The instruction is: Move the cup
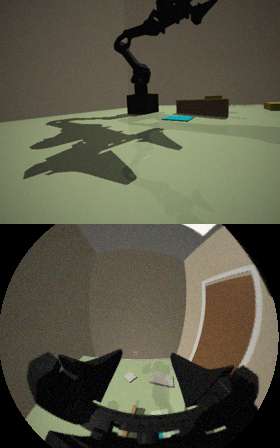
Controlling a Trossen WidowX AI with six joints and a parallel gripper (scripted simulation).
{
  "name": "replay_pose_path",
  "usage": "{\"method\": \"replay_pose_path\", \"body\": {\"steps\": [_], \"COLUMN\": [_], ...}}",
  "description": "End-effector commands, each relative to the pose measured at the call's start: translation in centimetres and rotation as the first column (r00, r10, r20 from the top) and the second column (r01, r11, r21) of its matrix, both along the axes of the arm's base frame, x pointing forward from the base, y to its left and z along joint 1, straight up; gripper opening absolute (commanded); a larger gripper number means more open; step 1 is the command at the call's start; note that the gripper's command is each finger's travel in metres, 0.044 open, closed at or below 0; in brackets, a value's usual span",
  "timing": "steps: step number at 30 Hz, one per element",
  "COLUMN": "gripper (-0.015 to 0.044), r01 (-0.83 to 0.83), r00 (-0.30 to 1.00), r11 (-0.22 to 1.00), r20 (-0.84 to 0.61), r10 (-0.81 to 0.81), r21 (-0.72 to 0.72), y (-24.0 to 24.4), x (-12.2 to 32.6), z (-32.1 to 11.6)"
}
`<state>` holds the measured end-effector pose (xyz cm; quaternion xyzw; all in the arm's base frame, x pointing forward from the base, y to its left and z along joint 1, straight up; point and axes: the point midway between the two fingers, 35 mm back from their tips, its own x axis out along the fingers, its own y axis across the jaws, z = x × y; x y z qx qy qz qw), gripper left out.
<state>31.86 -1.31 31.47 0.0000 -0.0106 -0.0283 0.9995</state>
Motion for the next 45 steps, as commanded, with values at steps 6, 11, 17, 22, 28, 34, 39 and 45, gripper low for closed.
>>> {"method": "replay_pose_path", "body": {"steps": [6, 11, 17, 22, 28, 34, 39, 45], "gripper": [0.0242, 0.0167, 0.0167, 0.0167, 0.0167, 0.0167, 0.0167, 0.0167], "r01": [0.004, 0.244, 0.592, 0.801, 0.821, 0.821, 0.821, 0.821], "r00": [0.934, 0.723, 0.394, 0.101, 0.061, 0.061, 0.061, 0.061], "r11": [0.95, 0.837, 0.707, 0.585, 0.565, 0.565, 0.565, 0.565], "r20": [-0.342, -0.667, -0.904, -0.992, -0.996, -0.996, -0.996, -0.996], "r10": [0.108, 0.18, 0.165, 0.077, 0.061, 0.061, 0.061, 0.061], "r21": [0.312, 0.49, 0.387, 0.127, 0.085, 0.085, 0.085, 0.085], "y": [3.6, 7.8, 11.5, 13.6, 13.8, 14.1, 14.1, 14.2], "x": [3.4, 3.8, 1.2, -2.3, -2.8, -2.8, -2.7, -2.6], "z": [-7.2, -15.1, -22.4, -26.7, -27.2, -27.2, -27.7, -28.7]}}
